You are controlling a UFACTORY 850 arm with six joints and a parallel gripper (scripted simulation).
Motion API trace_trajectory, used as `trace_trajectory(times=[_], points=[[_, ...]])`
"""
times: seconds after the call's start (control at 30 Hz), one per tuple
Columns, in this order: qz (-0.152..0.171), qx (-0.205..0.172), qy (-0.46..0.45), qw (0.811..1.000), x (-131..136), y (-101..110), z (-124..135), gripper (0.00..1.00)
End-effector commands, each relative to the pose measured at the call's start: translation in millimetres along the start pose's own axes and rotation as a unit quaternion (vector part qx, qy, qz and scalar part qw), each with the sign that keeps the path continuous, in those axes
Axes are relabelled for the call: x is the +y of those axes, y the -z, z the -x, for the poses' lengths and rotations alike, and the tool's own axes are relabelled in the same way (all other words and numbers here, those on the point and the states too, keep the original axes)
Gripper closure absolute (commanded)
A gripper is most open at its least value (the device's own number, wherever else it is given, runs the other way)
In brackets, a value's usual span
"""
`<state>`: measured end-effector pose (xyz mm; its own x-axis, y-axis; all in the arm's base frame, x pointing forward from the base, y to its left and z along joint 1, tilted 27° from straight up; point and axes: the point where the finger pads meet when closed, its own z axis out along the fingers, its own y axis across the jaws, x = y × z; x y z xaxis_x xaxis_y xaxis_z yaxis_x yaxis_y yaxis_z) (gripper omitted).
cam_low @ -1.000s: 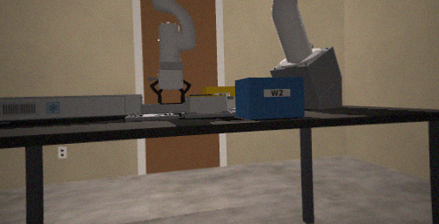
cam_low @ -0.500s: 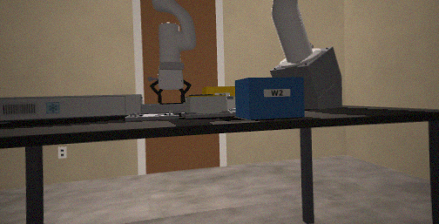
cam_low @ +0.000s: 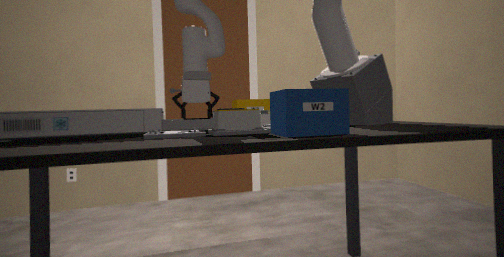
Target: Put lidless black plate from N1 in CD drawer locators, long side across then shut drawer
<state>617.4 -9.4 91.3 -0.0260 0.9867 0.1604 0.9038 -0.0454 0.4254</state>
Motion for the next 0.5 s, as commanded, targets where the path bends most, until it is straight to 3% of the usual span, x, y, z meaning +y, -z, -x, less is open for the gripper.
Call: trace_trajectory(times=[0.0,0.47], points=[[0.001,0.0,0.0,1.0,0.8,-0.8,0.1,1.0],[0.001,0.0,0.0,1.0,0.8,-9.5,0.1,1.0]])
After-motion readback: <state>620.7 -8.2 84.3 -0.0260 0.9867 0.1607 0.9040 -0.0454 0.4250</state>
